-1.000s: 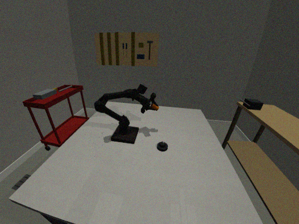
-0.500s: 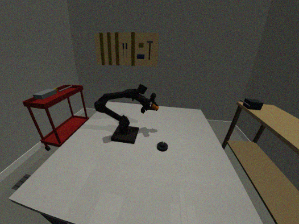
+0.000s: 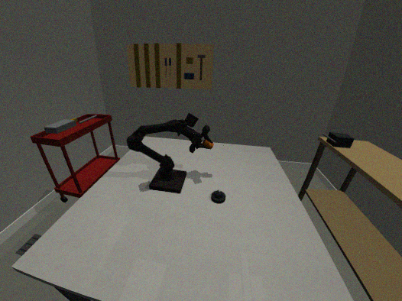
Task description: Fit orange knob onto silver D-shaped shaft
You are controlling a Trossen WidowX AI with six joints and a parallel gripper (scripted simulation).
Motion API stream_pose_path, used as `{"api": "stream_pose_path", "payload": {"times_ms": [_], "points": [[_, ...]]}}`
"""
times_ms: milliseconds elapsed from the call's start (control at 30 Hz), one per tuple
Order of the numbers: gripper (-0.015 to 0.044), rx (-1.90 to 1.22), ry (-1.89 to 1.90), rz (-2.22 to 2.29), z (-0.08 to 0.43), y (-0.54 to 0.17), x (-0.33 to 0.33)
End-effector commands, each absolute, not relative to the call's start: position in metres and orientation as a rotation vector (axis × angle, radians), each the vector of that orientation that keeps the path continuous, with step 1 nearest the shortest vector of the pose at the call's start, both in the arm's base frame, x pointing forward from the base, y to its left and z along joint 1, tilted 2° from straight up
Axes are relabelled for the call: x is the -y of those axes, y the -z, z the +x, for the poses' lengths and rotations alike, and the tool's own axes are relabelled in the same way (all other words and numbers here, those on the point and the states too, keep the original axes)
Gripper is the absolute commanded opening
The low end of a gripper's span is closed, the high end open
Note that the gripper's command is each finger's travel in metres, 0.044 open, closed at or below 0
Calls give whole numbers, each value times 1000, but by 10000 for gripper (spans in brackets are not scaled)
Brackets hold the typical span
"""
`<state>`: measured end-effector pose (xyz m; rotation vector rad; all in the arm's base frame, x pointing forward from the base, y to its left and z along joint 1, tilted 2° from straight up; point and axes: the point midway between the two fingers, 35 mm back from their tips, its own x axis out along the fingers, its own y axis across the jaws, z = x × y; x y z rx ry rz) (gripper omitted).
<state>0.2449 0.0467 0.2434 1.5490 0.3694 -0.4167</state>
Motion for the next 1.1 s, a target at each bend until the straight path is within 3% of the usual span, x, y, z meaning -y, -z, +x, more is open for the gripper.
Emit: {"api": "stream_pose_path", "payload": {"times_ms": [0, 1067], "points": [[0, -391, 434, 1549, 247, -242, -47], [0, -896, 930, 1388, 268, -191, -47]]}}
